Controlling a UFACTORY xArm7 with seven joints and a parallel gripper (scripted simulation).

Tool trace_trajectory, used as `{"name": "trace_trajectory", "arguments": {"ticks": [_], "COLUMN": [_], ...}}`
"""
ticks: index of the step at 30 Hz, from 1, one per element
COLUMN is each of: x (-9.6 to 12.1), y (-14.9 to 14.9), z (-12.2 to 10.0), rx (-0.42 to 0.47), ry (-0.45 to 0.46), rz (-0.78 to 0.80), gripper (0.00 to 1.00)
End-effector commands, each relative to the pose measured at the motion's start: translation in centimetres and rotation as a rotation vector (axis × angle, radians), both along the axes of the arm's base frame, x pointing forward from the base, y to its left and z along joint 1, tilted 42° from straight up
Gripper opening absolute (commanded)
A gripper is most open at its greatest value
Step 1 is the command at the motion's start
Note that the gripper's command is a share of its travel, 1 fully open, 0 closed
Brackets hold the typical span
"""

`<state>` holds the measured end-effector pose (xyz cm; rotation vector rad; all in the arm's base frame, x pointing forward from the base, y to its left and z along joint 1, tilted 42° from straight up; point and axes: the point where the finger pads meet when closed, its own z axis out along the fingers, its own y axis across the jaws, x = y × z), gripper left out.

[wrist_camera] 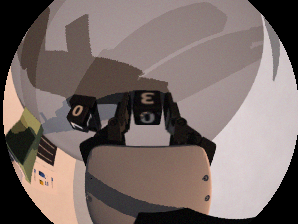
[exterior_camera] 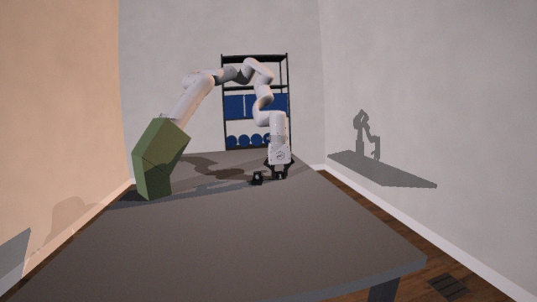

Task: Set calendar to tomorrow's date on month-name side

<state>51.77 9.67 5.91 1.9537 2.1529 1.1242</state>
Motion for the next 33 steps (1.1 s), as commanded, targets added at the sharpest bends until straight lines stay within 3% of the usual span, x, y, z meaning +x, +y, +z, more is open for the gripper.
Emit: {"name": "trace_trajectory", "arguments": {"ticks": [1,19,20,33], "x": [0.06,0.06,0.06,0.06], "y": [-0.14,-0.14,-0.14,-0.14], "z": [0.09,0.09,0.09,0.09], "rx": [0.0,0.0,0.0,0.0], "ry": [-0.002,-0.002,-0.002,-0.002], "rz": [-0.003,-0.003,-0.003,-0.003], "gripper": [0.49,0.49,0.29,0.29]}}
